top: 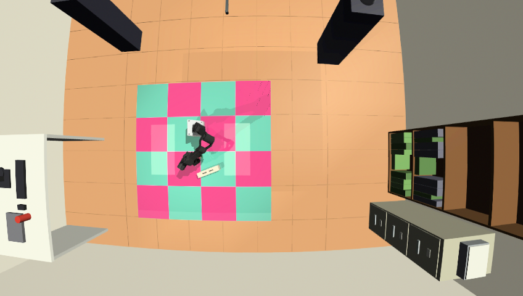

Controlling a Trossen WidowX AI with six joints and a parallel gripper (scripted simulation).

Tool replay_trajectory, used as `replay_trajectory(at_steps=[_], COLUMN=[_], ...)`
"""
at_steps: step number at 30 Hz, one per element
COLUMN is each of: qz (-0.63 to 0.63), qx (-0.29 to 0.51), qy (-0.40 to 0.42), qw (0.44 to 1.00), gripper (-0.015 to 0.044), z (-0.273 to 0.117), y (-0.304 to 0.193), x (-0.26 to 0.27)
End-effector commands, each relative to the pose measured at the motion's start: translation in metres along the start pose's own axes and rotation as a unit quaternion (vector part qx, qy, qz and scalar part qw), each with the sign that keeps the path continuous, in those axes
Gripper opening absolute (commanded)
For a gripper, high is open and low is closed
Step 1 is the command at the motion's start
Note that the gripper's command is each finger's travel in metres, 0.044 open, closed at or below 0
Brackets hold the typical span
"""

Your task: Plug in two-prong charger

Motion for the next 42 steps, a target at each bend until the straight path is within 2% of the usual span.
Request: replay_trajectory(at_steps=[1,30,38,42], qz=[0.006,0.006,0.006,0.0], qx=[-0.001,-0.002,-0.002,-0.001], qy=[0.006,0.007,0.007,0.002], qw=[1.0,1.0,1.0,1.0], gripper=[0.044,0.044,0.044,0.0335], z=[0.007,0.054,0.055,0.052], y=[-0.001,0.002,0.002,0.004], x=[0.001,0.002,0.002,0.001])
Point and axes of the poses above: the point midway between the two fingers, 35 mm back from their tips, its own z axis out along the fingers, its own x axis across the jaws, y = z × x, the point moved 7 cm from there along -z, back along the fingers, and after that the axes turned 7 degrees about -z, right-handed, at the moved point
